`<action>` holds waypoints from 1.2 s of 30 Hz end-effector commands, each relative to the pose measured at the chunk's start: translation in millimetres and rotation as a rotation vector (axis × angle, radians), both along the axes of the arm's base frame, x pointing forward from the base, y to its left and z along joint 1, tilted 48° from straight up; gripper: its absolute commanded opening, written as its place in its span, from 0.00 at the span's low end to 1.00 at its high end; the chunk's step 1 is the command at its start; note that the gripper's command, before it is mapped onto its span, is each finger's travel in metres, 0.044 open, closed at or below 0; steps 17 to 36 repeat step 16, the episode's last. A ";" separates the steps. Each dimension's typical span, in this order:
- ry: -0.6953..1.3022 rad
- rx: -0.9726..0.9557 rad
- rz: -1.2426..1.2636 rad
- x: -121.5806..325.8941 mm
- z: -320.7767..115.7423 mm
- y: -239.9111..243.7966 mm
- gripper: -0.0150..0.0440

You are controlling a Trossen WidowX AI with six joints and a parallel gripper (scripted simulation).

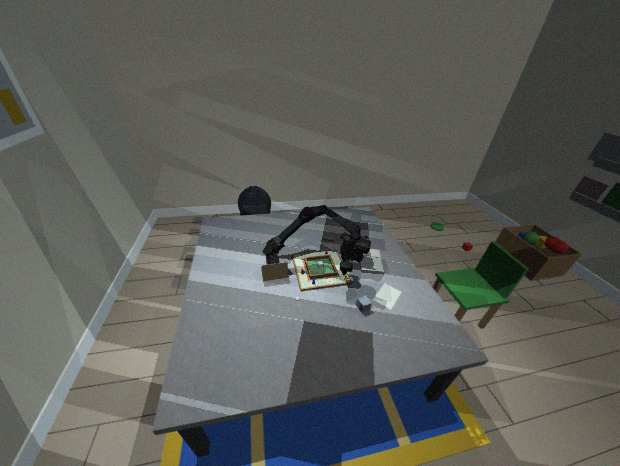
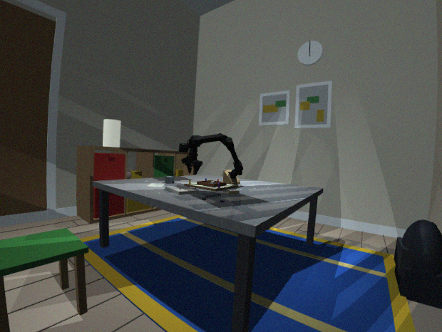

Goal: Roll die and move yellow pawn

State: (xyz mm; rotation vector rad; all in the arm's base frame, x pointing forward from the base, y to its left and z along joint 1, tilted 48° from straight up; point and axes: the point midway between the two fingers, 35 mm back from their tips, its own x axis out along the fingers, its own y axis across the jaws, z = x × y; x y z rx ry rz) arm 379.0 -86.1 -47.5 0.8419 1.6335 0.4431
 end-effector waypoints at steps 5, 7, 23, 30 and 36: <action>-0.090 -0.003 0.086 -79.4 63.7 -15.9 1.00; -0.117 0.001 0.114 -104.6 78.4 -14.2 1.00; -0.125 -0.010 0.095 -94.9 78.2 -18.8 1.00; -0.125 -0.010 0.095 -94.9 78.2 -18.8 1.00; -0.125 -0.010 0.095 -94.9 78.2 -18.8 1.00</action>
